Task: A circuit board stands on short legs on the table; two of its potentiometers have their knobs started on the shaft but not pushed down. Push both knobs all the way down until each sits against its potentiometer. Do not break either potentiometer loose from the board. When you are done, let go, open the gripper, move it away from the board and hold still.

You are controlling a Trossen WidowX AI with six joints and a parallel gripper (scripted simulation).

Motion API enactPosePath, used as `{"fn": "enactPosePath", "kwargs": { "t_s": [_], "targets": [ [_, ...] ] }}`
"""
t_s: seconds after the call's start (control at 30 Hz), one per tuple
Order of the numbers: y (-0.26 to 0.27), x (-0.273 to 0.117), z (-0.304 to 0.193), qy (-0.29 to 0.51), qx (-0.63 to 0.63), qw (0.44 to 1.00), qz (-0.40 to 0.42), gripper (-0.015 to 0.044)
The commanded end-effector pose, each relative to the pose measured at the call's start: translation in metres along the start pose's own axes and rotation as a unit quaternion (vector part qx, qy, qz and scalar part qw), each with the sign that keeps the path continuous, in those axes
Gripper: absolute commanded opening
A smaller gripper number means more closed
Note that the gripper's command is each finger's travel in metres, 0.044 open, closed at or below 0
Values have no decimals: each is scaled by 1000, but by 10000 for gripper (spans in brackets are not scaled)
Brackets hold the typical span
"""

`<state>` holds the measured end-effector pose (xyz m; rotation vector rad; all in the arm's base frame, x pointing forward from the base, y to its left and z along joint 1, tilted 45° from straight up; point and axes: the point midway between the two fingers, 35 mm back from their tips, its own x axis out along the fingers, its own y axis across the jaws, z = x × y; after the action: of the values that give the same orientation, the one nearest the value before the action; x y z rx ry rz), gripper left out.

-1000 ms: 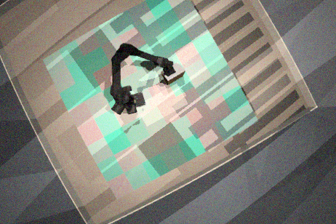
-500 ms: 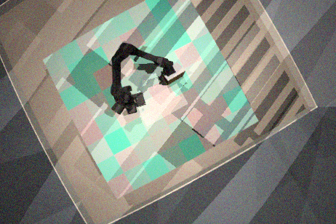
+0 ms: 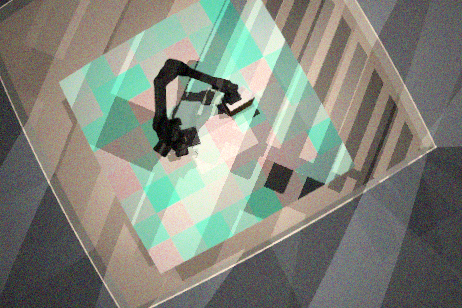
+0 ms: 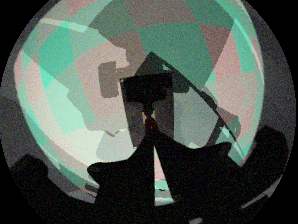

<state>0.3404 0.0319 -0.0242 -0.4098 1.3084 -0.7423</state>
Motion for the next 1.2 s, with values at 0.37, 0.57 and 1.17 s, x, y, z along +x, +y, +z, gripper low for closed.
{"fn": "enactPosePath", "kwargs": {
  "t_s": [0.37,0.57,1.17],
  "targets": [
    [-3,22,3,7,10,1000,-7,0],
    [-3,26,2,7,10,1000,-8,0],
    [-3,28,2,7,10,1000,-8,0]
  ]
}}
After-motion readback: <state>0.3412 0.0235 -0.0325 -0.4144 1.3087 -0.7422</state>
